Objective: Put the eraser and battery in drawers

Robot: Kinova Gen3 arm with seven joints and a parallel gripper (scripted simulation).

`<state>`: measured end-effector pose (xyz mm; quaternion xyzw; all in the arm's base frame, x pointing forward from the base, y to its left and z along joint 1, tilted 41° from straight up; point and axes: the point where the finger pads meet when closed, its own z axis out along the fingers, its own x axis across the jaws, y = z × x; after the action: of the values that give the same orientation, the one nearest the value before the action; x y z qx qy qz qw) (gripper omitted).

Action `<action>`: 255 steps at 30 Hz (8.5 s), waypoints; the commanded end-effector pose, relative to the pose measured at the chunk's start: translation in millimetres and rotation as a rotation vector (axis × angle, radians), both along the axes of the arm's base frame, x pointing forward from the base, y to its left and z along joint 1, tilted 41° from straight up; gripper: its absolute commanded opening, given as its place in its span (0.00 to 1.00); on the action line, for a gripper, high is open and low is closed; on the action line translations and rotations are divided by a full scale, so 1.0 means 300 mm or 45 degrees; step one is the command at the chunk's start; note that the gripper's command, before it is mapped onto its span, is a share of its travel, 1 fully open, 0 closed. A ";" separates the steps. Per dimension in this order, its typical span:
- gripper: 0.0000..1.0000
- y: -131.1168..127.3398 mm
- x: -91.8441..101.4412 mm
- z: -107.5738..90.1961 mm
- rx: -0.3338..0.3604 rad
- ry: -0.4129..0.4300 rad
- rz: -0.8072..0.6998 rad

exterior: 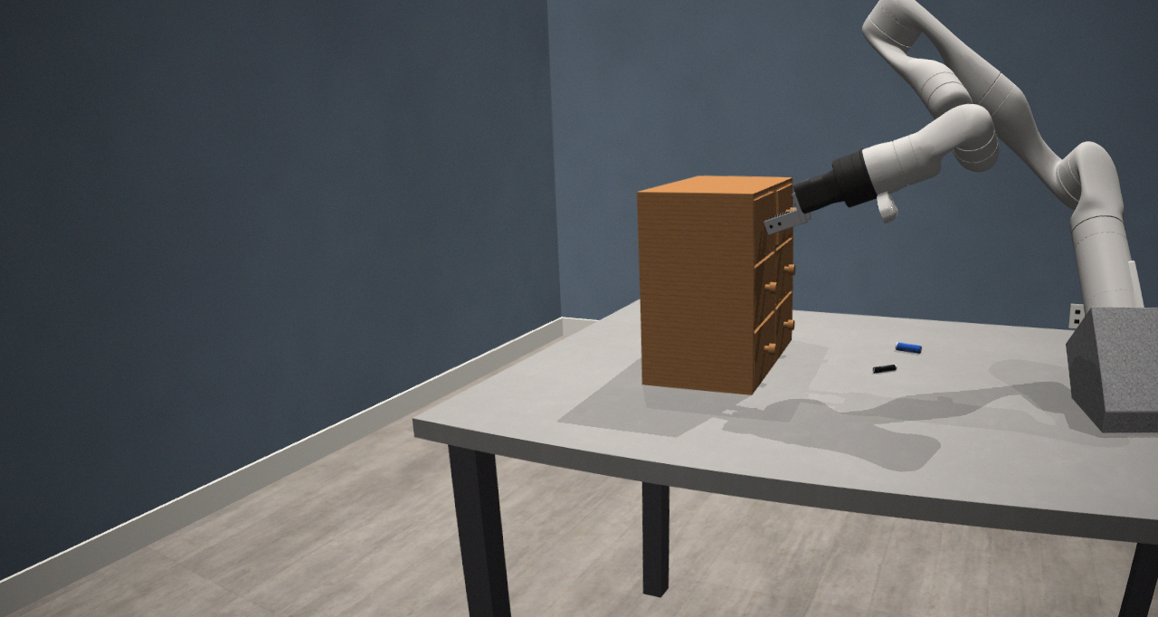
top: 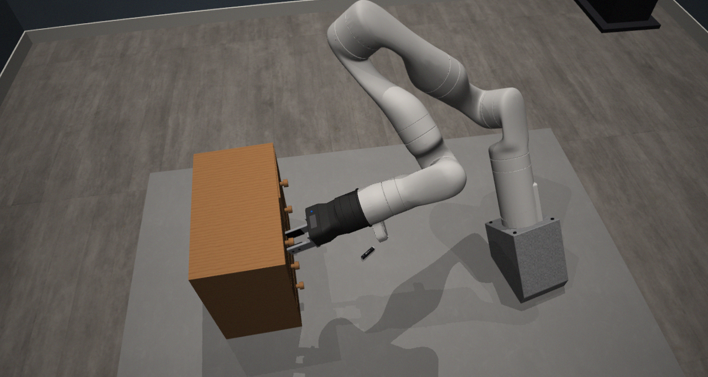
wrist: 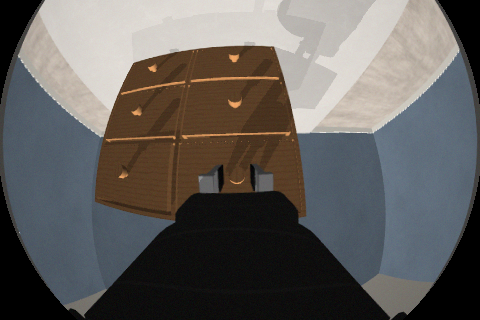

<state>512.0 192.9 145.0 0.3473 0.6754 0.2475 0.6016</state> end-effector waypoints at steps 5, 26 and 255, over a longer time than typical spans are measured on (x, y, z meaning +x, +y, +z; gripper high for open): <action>0.37 0.003 0.000 0.002 0.002 -0.002 0.002; 0.37 0.003 0.000 0.002 0.002 -0.002 0.002; 0.67 -0.016 -0.602 0.013 -0.005 0.131 -0.110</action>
<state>329.7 187.1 143.4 0.3759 0.6959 0.1996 0.5785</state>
